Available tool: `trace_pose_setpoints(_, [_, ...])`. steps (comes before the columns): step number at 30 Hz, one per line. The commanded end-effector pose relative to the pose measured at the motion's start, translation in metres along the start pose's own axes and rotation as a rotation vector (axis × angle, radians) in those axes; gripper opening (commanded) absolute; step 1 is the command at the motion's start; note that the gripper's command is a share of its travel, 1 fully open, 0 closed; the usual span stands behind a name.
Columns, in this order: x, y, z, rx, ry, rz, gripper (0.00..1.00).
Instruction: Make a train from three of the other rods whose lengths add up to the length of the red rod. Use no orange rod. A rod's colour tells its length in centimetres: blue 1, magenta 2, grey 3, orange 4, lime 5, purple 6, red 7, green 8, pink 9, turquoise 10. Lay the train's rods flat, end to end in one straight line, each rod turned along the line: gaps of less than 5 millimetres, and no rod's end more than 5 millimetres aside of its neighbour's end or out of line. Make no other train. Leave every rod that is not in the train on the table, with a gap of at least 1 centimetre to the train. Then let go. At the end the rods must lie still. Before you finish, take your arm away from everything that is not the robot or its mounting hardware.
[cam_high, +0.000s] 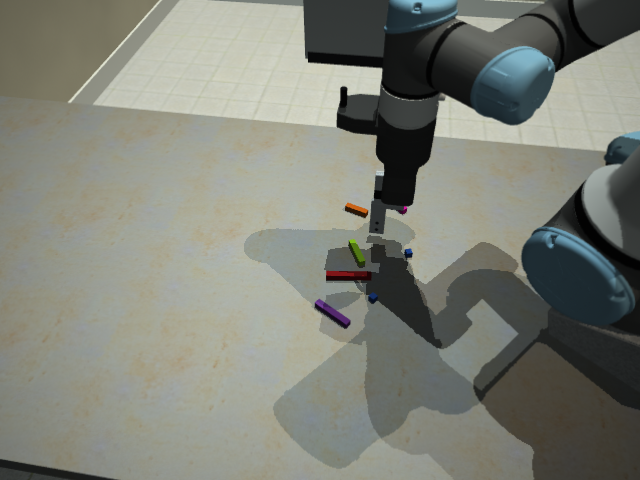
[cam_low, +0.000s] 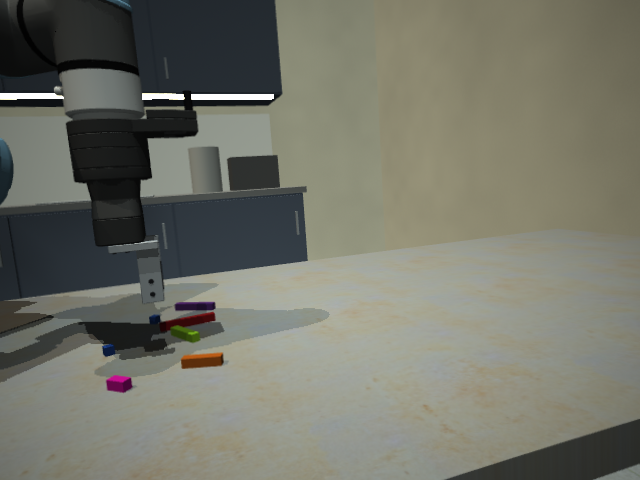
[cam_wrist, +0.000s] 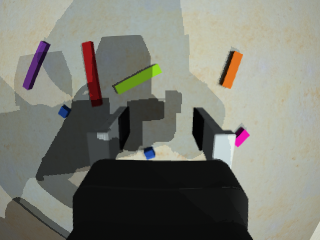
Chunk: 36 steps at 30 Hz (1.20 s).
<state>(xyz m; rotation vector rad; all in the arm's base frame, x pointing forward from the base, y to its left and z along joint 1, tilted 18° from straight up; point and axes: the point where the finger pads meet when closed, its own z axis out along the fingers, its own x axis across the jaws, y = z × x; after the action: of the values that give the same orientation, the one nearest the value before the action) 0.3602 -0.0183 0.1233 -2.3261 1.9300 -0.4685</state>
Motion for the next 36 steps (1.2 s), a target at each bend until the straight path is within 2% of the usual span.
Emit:
trace_pose_setpoints(1, [0.0002,-0.0003,-0.0003,0.001,0.001,0.0,1.0])
trace_pose_setpoints(25, [0.0011,-0.0003,-0.0003,0.001,0.001,0.05,1.0])
trace_pose_setpoints(36, [0.0047,0.0003,-0.0003,0.001,0.0,0.237,1.0])
